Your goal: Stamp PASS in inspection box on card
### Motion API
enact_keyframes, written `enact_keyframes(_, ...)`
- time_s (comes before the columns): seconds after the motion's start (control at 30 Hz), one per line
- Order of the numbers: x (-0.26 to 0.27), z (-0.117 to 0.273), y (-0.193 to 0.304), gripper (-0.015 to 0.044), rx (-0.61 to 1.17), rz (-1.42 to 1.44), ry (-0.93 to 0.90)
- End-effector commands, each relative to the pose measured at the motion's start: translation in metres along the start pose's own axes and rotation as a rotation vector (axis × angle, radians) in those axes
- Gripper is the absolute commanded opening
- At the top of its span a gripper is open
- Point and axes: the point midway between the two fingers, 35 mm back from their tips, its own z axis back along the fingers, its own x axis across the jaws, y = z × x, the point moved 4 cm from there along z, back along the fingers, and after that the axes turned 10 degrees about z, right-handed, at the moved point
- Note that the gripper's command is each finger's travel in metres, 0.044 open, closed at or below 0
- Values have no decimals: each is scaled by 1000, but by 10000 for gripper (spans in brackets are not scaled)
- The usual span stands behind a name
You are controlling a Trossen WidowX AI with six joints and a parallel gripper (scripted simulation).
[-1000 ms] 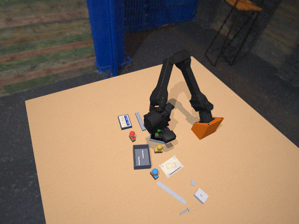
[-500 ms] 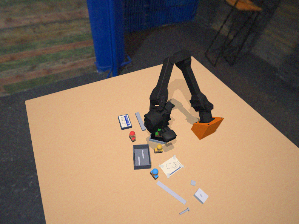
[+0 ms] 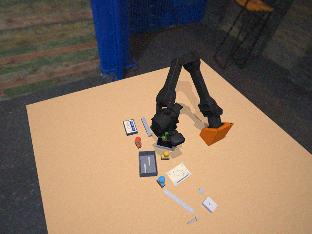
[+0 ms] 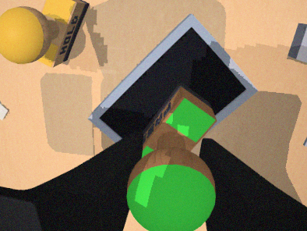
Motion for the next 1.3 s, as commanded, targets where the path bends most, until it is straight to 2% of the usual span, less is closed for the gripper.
enact_keyframes(0.0,0,8,-1,0,-2,-7,-6)
enact_keyframes(0.53,2,30,-1,0,-2,-2,-6)
enact_keyframes(1.27,104,37,-44,0,-10,169,-19)
